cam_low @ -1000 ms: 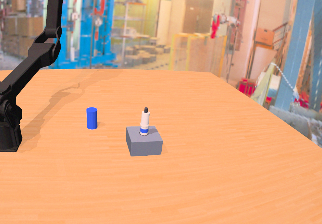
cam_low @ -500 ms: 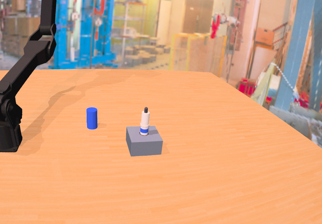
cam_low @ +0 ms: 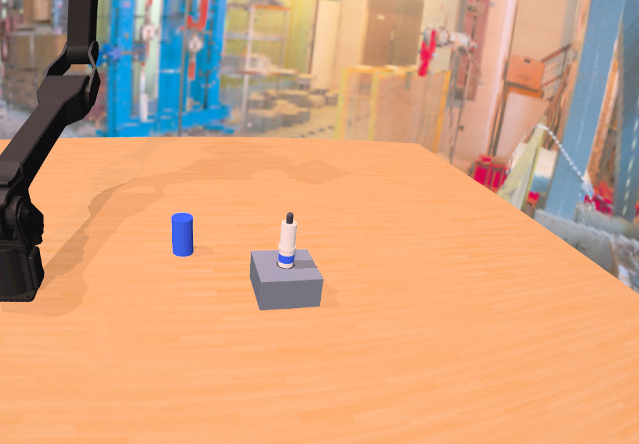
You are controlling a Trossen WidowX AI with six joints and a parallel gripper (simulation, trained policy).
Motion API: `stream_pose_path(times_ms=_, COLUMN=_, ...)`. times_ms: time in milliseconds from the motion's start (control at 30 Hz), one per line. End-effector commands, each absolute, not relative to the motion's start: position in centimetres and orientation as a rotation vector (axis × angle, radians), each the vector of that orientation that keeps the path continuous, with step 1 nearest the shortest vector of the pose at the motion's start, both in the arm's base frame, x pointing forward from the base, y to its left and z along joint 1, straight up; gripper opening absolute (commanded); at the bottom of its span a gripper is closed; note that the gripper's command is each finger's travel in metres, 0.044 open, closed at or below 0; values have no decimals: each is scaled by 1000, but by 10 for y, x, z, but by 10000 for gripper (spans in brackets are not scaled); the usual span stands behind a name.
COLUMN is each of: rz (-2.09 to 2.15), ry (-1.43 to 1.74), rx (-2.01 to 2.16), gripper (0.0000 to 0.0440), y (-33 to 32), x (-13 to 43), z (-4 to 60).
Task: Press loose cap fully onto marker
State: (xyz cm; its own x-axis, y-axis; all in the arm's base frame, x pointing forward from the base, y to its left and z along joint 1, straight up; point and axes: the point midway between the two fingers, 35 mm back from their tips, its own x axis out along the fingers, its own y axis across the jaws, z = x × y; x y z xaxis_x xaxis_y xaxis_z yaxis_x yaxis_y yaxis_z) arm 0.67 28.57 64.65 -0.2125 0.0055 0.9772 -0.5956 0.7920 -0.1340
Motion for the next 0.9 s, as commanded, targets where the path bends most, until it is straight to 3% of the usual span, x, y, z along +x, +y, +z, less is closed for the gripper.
stream_pose_path(times_ms=0, rz=555, ry=-1704, rx=506, gripper=323, y=275, x=4, z=650)
stream_pose_path(times_ms=867, rz=387, ry=-1634, rx=804, gripper=321, y=208, x=-14, z=658)
